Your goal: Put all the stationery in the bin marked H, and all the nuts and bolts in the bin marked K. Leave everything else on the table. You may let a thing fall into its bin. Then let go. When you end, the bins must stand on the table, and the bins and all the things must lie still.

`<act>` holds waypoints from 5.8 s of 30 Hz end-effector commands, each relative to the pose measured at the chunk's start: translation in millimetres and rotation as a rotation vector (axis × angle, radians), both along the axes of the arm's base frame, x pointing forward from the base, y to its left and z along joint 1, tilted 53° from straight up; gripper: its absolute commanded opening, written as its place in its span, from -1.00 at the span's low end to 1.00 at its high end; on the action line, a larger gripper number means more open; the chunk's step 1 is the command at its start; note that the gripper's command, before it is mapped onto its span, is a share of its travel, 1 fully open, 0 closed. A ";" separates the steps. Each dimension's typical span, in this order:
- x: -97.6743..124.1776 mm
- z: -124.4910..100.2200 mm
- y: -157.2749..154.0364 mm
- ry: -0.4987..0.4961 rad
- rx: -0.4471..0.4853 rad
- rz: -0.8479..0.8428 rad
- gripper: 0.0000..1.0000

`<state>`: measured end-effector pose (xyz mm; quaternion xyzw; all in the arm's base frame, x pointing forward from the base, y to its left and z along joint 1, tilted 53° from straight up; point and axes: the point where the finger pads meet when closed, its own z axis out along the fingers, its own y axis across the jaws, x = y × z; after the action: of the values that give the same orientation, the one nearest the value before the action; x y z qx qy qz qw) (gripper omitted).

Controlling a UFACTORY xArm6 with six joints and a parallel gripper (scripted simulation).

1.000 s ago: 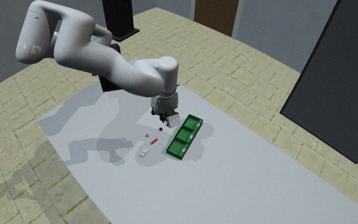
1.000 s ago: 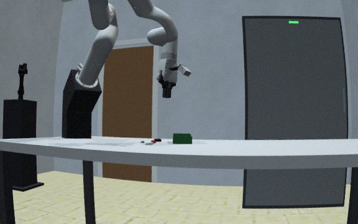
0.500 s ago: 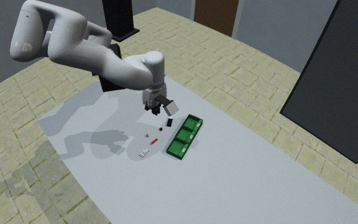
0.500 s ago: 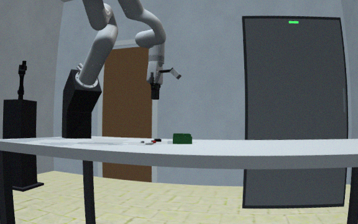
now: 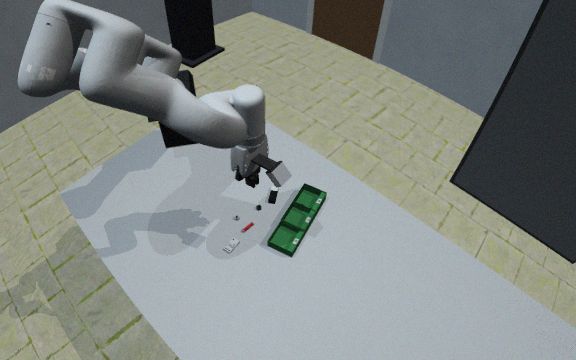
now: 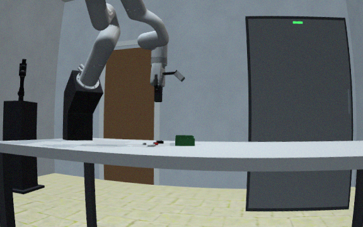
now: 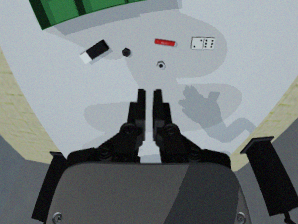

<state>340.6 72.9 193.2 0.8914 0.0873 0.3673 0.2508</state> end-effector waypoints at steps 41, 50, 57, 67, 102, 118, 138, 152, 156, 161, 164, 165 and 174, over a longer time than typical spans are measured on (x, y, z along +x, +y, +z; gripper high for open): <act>192.2 -14.9 -7.4 0.058 -0.103 0.094 -0.85; 205.2 -26.3 -14.5 0.058 -0.103 0.094 -0.85; 213.9 -33.8 -19.2 0.058 -0.103 0.094 -0.85; 213.9 -33.8 -19.2 0.058 -0.103 0.094 -0.85; 213.9 -33.8 -19.1 0.058 -0.103 0.094 -0.85; 202.7 -24.2 -13.1 0.058 -0.103 0.094 -0.85; 177.4 -2.1 0.7 0.058 -0.103 0.094 -0.85; 171.7 -27.5 31.2 0.058 -0.103 0.094 -0.85; 169.0 -40.2 46.4 0.059 -0.103 0.094 -0.85; 165.6 -55.6 64.8 0.059 -0.103 0.094 -0.85; 165.6 -55.6 64.8 0.059 -0.103 0.094 -0.85; 165.7 -55.6 64.8 0.059 -0.103 0.094 -0.85; 176.8 -65.3 58.7 0.059 -0.103 0.094 -0.85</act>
<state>510.8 133.9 133.1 0.8828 0.1548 0.3466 0.2767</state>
